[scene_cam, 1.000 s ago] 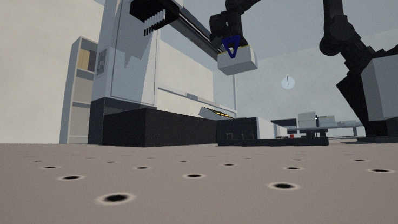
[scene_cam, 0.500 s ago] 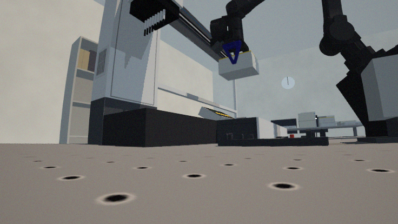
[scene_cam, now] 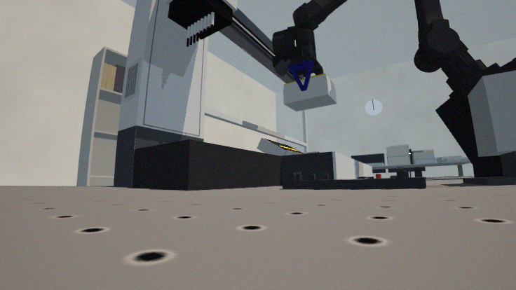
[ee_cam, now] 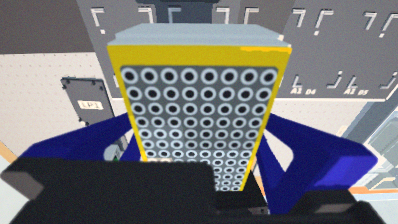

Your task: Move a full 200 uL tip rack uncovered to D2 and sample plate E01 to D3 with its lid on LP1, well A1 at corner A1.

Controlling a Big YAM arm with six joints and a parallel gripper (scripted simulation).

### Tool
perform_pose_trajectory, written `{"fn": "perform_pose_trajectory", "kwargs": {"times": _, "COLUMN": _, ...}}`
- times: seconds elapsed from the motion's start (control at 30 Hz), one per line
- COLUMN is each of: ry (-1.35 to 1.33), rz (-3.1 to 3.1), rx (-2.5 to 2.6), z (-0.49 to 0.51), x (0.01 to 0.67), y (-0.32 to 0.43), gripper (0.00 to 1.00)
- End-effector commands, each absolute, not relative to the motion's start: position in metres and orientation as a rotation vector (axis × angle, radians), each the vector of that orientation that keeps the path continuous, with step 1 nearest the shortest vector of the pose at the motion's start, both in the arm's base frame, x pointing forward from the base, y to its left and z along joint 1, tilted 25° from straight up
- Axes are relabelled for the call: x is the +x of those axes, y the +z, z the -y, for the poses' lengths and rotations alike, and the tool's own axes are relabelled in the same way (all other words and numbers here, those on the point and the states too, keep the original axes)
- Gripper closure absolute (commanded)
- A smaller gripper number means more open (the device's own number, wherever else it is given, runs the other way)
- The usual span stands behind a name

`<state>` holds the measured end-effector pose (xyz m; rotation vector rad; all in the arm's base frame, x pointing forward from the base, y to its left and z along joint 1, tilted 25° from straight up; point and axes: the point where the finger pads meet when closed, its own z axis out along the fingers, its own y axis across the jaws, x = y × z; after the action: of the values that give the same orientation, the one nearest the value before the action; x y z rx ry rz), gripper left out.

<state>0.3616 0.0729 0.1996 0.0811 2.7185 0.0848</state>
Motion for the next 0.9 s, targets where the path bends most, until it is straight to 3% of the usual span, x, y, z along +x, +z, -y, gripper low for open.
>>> {"fn": "perform_pose_trajectory", "kwargs": {"times": 0.0, "ry": 0.096, "rz": -2.680, "rx": 0.075, "z": -0.072, "x": 0.366, "y": 0.206, "gripper": 1.00}}
{"fn": "perform_pose_trajectory", "kwargs": {"times": 0.87, "ry": 0.098, "rz": -2.671, "rx": 0.073, "z": -0.074, "x": 0.384, "y": 0.177, "gripper": 1.00}}
